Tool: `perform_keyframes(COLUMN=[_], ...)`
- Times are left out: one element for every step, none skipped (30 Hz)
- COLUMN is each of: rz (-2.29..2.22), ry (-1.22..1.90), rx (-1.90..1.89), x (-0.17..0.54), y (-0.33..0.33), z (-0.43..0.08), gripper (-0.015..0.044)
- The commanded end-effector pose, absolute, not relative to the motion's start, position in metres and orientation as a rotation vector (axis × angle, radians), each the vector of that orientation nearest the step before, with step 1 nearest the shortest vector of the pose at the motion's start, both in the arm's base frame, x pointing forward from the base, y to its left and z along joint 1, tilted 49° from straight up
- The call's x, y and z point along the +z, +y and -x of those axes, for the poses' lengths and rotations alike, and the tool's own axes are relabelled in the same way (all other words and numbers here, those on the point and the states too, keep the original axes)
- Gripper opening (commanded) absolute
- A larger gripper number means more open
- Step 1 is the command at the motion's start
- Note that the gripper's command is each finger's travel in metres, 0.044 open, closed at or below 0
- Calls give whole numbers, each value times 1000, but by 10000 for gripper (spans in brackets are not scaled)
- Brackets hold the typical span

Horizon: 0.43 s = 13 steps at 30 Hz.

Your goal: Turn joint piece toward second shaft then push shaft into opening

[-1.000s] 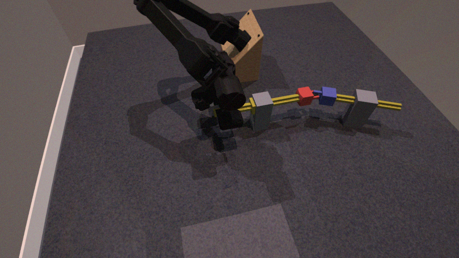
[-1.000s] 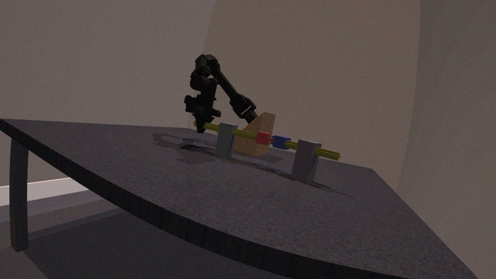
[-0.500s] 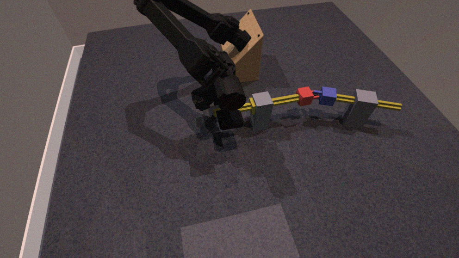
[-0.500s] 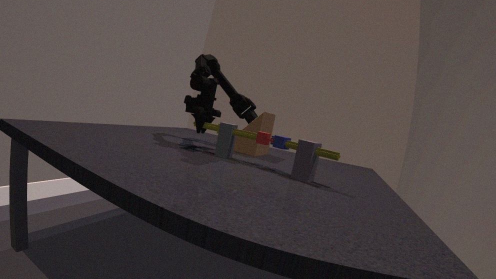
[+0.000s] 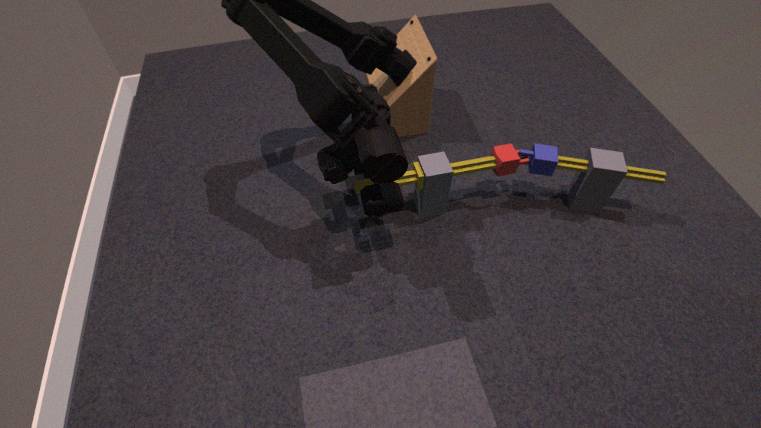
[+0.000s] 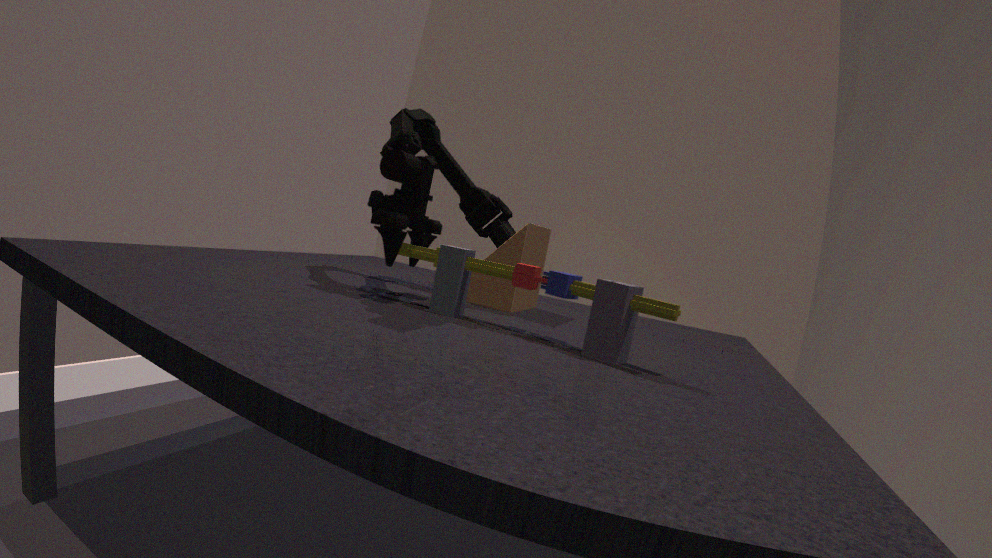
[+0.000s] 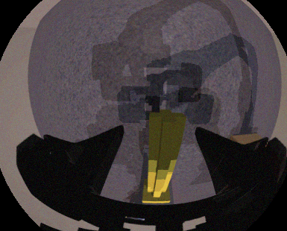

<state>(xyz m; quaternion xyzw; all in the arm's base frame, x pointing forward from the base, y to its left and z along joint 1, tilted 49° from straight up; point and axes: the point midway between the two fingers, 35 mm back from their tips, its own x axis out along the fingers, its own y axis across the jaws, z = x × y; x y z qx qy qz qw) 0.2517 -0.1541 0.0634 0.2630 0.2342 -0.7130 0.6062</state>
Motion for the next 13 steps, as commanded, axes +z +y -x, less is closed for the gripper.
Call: perform_keyframes(rz=[-608,-608,-608,-608,-609,-610,-610,-611,-611,-611,-610,-607,-603], ry=[541,541,541,541,542,544,546,548,548,548,548,549,548], rx=[-1648,-1648,-1648,-1648,-1648,-1648,-1647,-1647,-1647,-1647,-1647,-1647,-1647], x=[64,64,64,64,65,70,77,82,83,83,85,90,98], y=[-154,-154,-154,-154,-152,-147,-140,-135,-133,-133,-131,-125,-116], z=[-252,-252,-252,-252,-252,-253,-254,-255,-255,-255,-256,-256,-257], gripper=[440,440,440,440,440,440,440,440,440,440,440,440,440])
